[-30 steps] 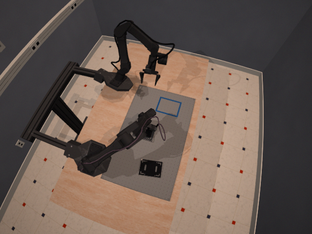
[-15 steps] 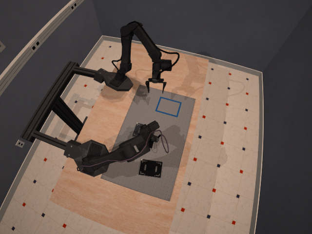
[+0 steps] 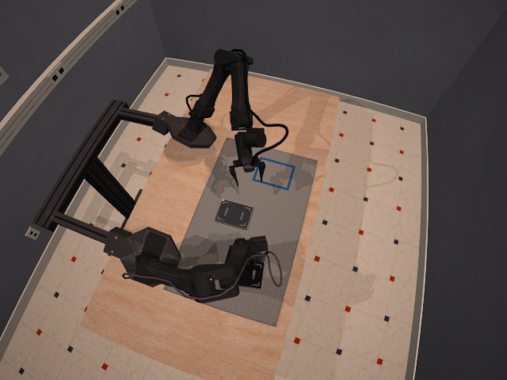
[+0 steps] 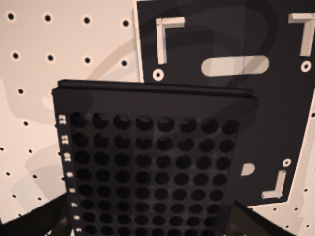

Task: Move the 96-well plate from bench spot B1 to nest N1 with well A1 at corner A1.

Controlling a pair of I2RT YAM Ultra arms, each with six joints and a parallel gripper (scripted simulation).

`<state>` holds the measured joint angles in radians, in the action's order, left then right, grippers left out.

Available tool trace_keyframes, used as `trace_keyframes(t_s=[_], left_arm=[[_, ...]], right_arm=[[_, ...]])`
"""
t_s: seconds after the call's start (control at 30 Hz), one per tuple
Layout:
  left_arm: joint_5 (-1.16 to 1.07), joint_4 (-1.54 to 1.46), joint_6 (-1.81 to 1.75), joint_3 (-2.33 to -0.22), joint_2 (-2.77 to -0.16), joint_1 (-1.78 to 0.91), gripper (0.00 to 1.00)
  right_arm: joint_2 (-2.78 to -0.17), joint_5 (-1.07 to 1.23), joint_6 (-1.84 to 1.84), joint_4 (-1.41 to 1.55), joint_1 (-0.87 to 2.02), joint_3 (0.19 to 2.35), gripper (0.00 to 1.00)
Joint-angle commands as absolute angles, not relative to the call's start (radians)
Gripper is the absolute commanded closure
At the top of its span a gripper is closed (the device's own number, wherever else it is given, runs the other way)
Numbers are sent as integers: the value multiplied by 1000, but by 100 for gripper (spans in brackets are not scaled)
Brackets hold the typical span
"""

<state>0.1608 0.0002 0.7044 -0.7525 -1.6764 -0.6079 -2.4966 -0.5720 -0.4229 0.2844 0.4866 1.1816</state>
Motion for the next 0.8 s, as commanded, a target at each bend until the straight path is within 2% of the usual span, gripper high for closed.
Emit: trace_keyframes(t_s=[0.0, 0.27, 0.77], left_arm=[[289, 202, 509, -721, -1752, -738, 0], [467, 444, 310, -692, -1938, -1052, 0], [497, 475, 318, -704, -1975, -1084, 0]], right_arm=[[-2417, -565, -306, 253, 432, 1148, 19], [-2355, -554, -222, 258, 350, 1160, 19], [-2349, -550, -112, 254, 346, 1136, 19]])
